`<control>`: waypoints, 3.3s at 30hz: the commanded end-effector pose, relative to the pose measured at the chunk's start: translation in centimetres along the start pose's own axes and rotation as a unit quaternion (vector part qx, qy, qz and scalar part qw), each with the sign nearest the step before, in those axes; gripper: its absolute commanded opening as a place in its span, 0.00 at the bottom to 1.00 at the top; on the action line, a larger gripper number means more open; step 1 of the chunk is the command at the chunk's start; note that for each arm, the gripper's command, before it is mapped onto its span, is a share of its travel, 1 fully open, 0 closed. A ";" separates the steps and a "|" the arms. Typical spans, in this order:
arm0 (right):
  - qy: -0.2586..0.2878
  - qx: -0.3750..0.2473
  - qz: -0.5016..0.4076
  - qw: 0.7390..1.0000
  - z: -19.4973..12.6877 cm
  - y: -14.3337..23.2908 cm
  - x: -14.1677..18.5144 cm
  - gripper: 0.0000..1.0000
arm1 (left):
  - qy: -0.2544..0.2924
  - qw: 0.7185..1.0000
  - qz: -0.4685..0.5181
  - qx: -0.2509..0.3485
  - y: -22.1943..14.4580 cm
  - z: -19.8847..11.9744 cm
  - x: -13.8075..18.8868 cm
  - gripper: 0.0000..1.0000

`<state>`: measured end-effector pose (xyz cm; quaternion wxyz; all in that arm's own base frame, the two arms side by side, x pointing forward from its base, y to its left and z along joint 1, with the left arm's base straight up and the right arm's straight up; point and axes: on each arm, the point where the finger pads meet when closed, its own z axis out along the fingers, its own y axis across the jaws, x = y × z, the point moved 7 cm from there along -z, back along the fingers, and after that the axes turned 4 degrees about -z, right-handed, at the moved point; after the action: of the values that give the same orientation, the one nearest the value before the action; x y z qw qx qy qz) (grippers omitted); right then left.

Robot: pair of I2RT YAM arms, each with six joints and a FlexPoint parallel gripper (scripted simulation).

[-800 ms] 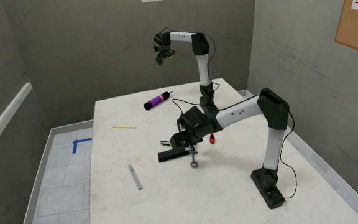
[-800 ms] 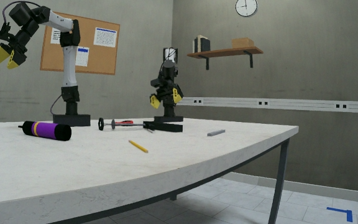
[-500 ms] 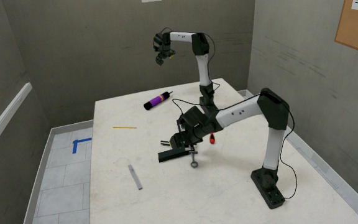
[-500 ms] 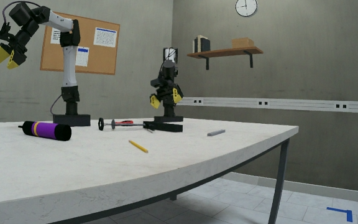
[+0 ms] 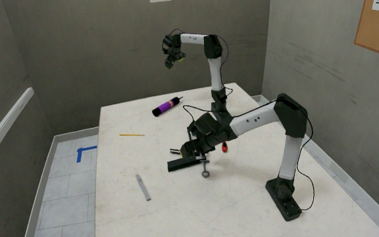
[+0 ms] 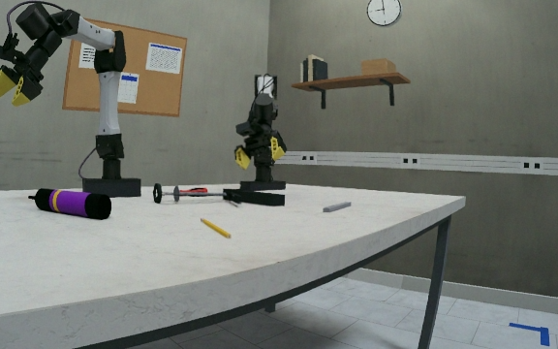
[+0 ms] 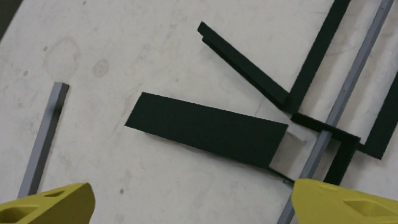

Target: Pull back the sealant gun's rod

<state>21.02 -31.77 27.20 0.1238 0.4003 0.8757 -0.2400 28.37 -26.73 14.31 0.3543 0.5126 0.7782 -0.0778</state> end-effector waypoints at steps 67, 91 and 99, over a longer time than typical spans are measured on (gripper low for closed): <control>-0.155 -0.438 -0.696 0.547 -22.7 35.1 43.3 1.00 | -0.317 0.788 -0.333 -0.408 20.5 -31.2 2.9 1.00; -0.184 -0.380 -0.794 0.437 -21.9 36.0 44.5 0.88 | -0.317 0.788 -0.333 -0.408 20.5 -31.2 2.9 1.00; -0.218 -0.320 -0.879 0.279 -21.5 37.3 45.5 0.88 | -0.317 0.788 -0.333 -0.408 20.5 -31.2 2.9 1.00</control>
<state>19.13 28.78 15.07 0.1655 -0.6656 0.7268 0.0369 30.64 -0.02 39.36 0.6977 -0.0235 0.7156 -0.0227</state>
